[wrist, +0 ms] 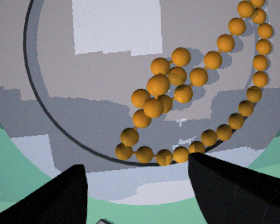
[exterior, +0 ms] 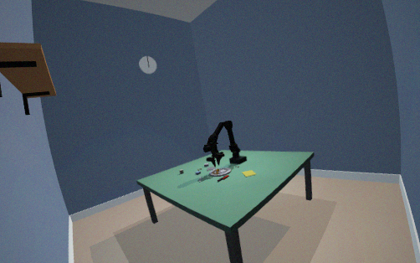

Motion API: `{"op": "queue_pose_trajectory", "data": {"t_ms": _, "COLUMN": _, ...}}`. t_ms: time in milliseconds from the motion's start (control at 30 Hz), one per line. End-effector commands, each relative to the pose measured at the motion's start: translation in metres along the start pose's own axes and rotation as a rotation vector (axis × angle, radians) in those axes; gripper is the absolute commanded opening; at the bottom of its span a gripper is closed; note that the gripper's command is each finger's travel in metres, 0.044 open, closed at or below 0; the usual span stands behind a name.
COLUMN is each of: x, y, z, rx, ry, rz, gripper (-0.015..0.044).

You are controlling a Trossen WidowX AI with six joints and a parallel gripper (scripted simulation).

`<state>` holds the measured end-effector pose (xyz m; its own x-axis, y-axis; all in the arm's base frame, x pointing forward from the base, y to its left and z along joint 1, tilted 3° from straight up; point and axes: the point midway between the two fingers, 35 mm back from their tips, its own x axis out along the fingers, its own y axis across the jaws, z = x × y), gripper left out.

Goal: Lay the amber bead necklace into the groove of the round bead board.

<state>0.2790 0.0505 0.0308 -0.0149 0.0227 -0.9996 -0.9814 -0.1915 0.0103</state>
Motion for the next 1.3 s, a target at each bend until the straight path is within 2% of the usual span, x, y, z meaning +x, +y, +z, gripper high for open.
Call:
{"op": "queue_pose_trajectory", "data": {"t_ms": 0, "x": 0.010, "y": 0.001, "z": 0.000, "rx": -0.011, "ry": -0.002, "rz": 0.006, "gripper": 0.0120}}
{"op": "queue_pose_trajectory", "data": {"t_ms": 1067, "x": 0.039, "y": 0.001, "z": 0.000, "rx": -0.011, "ry": -0.002, "rz": 0.006, "gripper": 0.0120}}
{"op": "queue_pose_trajectory", "data": {"t_ms": 1200, "x": 0.037, "y": -0.001, "z": 0.000, "rx": -0.007, "ry": 0.000, "rz": 0.000, "gripper": 0.0015}}
{"op": "queue_pose_trajectory", "data": {"t_ms": 1267, "x": 0.037, "y": -0.001, "z": 0.000, "rx": -0.007, "ry": 0.000, "rz": 0.000, "gripper": 0.0000}}
